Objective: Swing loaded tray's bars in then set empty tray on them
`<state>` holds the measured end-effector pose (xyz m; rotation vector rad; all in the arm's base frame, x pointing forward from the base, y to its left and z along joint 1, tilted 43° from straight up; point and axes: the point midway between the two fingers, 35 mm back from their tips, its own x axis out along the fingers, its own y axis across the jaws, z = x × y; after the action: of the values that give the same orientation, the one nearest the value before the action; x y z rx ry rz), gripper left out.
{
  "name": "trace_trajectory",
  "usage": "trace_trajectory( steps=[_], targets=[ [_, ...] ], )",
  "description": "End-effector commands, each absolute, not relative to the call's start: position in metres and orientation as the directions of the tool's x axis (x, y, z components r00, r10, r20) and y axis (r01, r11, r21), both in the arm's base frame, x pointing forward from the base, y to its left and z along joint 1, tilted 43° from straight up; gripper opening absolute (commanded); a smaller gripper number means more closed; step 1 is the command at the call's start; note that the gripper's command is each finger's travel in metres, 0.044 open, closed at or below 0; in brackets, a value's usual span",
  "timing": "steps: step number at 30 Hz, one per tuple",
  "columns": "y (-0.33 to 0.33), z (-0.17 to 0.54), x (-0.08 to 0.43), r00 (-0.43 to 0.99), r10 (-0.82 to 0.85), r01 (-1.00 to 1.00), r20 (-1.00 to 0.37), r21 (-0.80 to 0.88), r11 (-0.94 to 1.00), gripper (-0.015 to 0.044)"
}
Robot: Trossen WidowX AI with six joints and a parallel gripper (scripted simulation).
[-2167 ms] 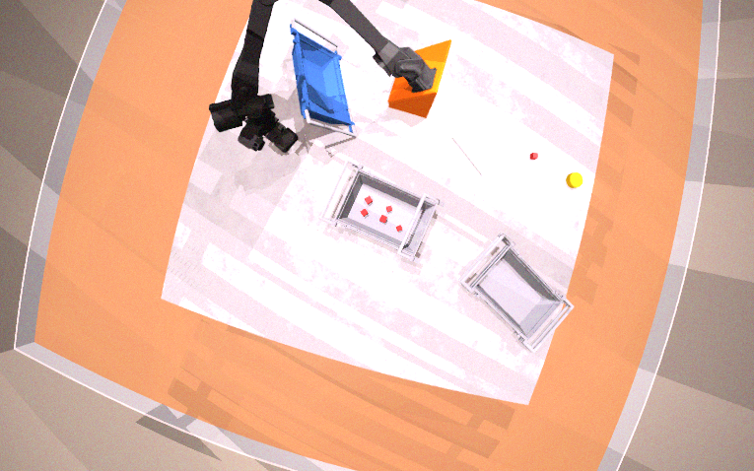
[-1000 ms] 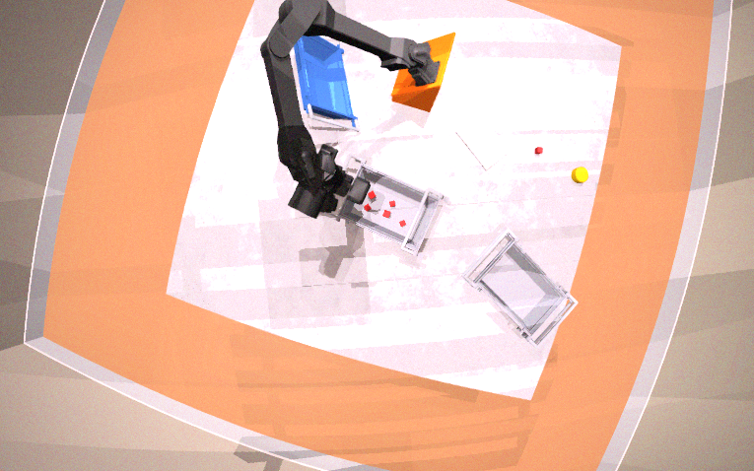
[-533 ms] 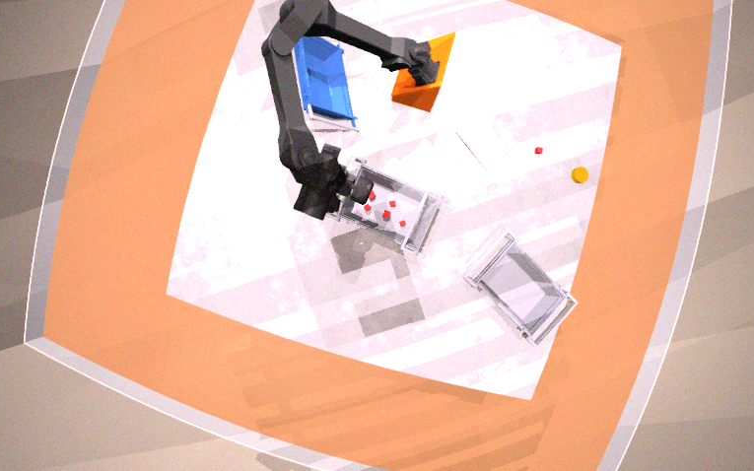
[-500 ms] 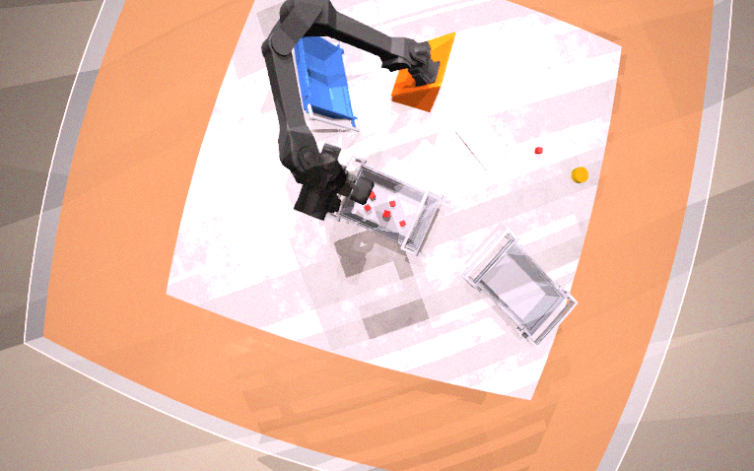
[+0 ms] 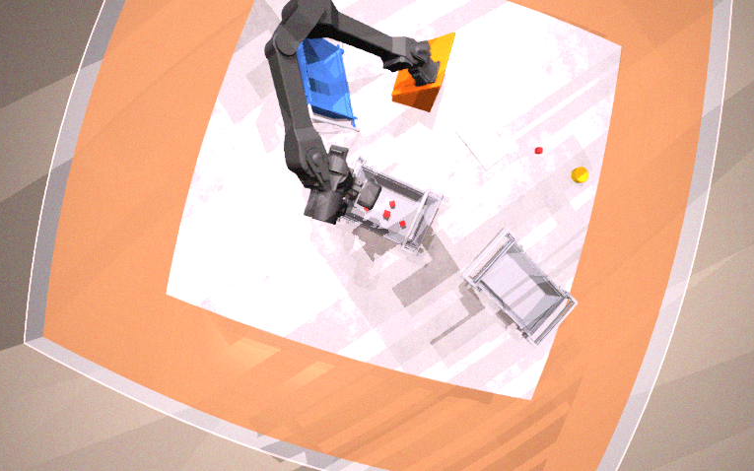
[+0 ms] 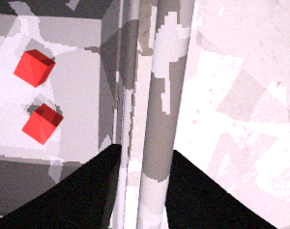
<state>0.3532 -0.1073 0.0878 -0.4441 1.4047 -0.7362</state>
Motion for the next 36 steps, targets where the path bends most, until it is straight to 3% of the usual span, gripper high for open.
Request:
trace_trajectory(
  steps=[1,9,19,36],
  targets=[
    [-0.096,0.07,0.355,-0.008,-0.681,0.178,-0.732,-0.671,0.719,0.0088],
    [-0.092,0.04,0.359,-0.007,-0.681,0.178,-0.732,-0.671,0.719,0.0088],
    [-0.067,0.077,0.359,-0.008,-0.68,0.178,-0.733,-0.67,0.721,0.0088],
    [-0.069,0.07,0.359,-0.013,-0.677,0.17,-0.736,-0.669,0.723,0.0088]
  ],
)
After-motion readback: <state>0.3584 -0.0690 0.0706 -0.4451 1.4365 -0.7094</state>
